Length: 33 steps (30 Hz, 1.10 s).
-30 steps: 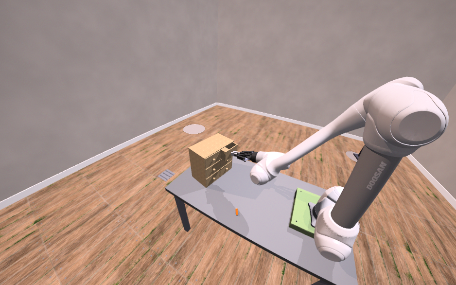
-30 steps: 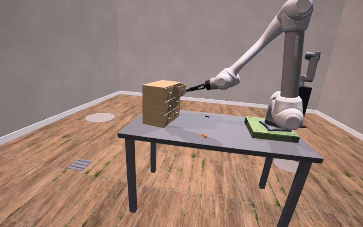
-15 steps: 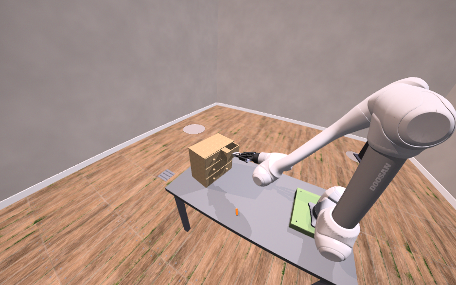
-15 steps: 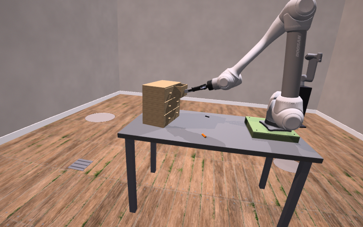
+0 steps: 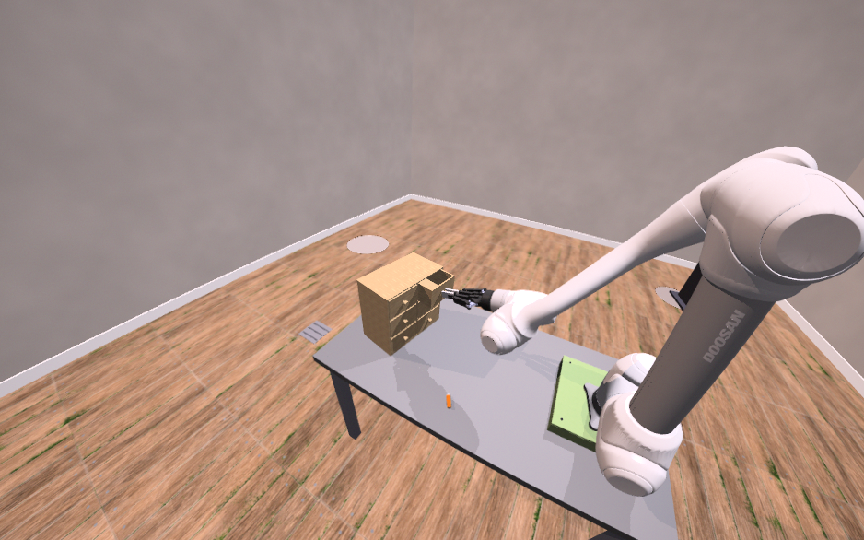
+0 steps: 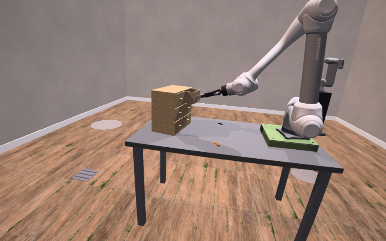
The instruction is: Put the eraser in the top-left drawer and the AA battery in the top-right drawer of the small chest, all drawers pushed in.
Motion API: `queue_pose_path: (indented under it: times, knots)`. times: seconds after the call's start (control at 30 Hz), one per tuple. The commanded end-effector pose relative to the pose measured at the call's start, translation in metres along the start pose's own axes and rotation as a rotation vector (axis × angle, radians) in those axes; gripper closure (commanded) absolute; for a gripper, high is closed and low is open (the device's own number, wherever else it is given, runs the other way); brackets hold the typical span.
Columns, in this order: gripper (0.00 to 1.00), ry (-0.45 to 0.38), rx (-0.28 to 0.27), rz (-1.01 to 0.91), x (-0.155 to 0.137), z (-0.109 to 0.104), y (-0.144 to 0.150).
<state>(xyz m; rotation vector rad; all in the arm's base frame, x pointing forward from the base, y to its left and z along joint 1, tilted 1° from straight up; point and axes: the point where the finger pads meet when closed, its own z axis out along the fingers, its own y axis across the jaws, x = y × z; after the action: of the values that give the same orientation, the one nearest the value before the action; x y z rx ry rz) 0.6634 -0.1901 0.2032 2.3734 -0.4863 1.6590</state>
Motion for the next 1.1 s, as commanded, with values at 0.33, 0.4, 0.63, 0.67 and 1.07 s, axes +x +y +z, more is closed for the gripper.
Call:
queue_pose_path:
  times: [0.33,0.4,0.63,0.67,1.07]
  knots:
    - [0.92,0.0,0.0,0.0,-0.0002,-0.0007,0.0]
    - [0.92,0.0,0.0,0.0,-0.0002,-0.0007,0.0]
    - [0.92,0.0,0.0,0.0,-0.0002,-0.0007,0.0]
    - [0.92,0.0,0.0,0.0,-0.0002,-0.0007,0.0]
    - [0.8,0.0,0.0,0.0,-0.0002,-0.0007,0.0]
